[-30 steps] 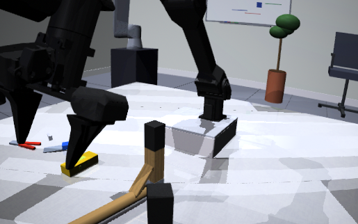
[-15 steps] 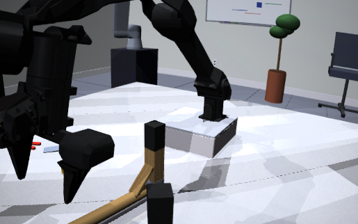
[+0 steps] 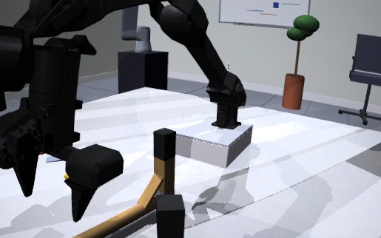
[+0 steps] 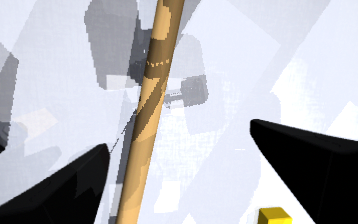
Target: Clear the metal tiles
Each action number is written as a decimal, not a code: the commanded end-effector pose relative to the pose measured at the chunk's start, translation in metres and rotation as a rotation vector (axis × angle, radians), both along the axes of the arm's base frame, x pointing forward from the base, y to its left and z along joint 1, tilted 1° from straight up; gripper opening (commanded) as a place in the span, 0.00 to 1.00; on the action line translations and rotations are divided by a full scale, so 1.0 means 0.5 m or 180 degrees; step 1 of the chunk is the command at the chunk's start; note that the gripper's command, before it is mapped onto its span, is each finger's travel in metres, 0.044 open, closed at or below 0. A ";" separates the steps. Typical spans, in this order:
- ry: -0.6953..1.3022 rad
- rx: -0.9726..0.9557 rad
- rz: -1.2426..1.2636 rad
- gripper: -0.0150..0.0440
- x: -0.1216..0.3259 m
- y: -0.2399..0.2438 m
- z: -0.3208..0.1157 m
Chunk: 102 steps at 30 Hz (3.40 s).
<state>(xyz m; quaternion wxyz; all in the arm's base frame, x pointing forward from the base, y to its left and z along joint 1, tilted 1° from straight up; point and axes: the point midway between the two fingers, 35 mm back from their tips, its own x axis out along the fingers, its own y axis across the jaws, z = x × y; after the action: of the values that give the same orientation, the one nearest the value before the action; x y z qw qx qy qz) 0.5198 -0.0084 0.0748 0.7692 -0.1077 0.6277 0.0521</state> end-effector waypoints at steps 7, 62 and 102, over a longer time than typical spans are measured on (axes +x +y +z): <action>-0.0135 -0.0032 -0.0106 1.00 -0.027 0.024 0.046; -0.0882 0.0034 -0.0613 1.00 -0.249 0.106 0.197; -0.1436 0.0267 -0.0966 1.00 -0.437 0.116 0.189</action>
<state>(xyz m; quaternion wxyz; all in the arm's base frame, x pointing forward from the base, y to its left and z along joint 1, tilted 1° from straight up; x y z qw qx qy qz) 0.3106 0.0510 0.1729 0.8894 0.0035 0.4534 -0.0590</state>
